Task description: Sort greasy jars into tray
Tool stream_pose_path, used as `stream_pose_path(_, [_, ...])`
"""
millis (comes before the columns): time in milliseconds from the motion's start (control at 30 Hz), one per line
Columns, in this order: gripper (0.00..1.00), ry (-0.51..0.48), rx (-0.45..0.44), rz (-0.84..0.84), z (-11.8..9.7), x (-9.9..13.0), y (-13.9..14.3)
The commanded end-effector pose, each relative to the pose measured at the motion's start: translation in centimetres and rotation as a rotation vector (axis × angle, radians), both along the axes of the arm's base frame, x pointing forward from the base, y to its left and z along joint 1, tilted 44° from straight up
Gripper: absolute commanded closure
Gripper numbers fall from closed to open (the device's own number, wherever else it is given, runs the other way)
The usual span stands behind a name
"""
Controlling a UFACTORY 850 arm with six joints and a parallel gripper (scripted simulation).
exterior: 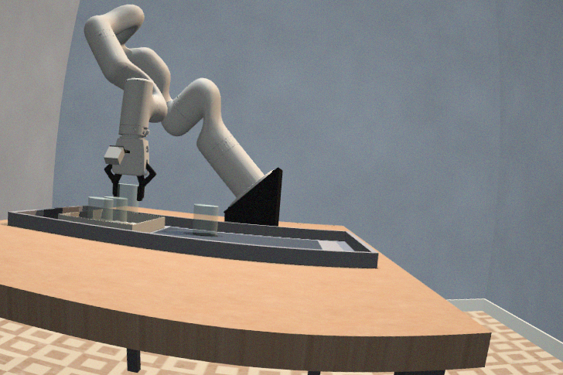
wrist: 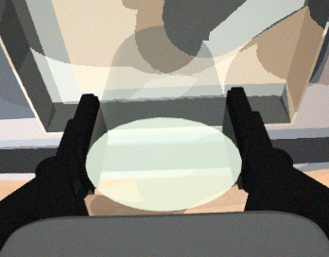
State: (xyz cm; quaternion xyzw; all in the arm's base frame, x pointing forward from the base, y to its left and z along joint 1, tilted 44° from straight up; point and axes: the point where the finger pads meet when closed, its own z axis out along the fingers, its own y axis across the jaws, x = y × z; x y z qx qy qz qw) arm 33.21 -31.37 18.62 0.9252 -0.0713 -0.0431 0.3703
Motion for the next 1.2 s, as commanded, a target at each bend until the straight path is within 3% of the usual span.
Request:
stream_pose_path(0, [1.00,-0.002,-0.001,0.001,-0.2,0.0,-0.3])
stream_pose_path(1067, [1.00,-0.002,-0.001,0.001,-2.0,-0.3,-2.0])
stream_pose_path(1100, [0.00,-0.002,-0.001,0.001,-2.0,-0.3,-2.0])
stream_pose_path(1167, [0.00,-0.002,-0.001,0.001,-2.0,-0.3,-2.0])
